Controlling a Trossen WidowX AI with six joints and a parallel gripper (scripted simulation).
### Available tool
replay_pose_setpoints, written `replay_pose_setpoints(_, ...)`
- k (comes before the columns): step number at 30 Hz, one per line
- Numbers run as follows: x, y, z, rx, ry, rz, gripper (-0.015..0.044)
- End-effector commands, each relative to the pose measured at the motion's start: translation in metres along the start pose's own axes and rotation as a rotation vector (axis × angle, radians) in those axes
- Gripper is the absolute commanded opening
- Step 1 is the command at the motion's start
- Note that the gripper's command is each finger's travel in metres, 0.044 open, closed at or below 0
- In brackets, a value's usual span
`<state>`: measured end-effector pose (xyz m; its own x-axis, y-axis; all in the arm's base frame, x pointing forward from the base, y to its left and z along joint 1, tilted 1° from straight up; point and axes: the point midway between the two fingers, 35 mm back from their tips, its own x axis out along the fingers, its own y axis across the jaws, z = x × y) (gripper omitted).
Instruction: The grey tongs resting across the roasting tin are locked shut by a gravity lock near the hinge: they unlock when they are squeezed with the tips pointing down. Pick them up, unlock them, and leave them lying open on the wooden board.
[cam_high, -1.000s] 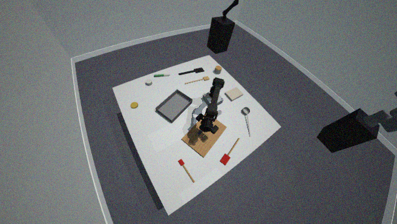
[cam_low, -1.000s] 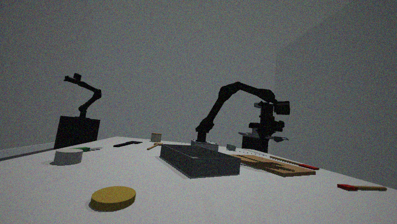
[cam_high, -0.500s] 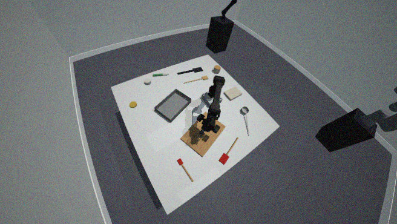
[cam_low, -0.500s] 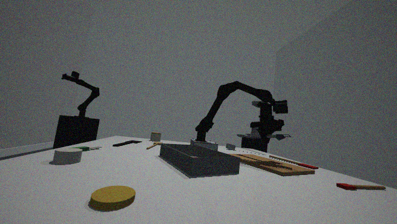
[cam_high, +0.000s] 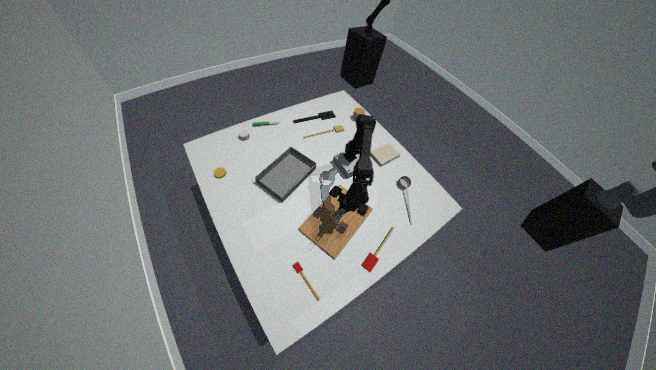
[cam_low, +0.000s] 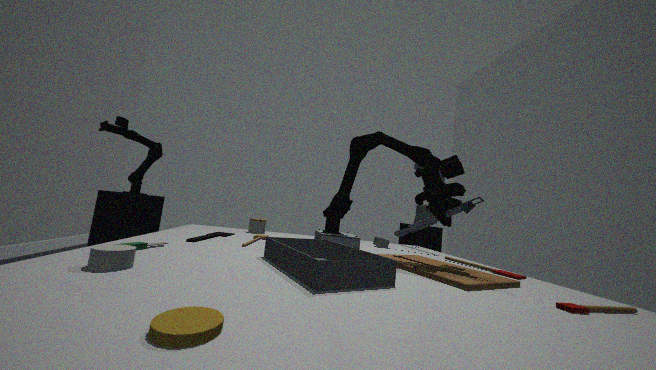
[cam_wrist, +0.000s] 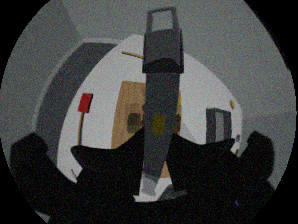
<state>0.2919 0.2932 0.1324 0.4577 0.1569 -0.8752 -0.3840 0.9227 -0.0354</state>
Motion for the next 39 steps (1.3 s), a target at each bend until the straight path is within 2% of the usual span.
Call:
replay_pose_setpoints(1,-0.015,0.001,0.007,-0.009,-0.126,-0.008,-0.015)
replay_pose_setpoints(28,-0.099,-0.013,0.007,0.098,-0.723,-0.033,-0.015)
replay_pose_setpoints(39,-0.103,-0.015,0.005,0.112,-0.752,-0.033,-0.015)
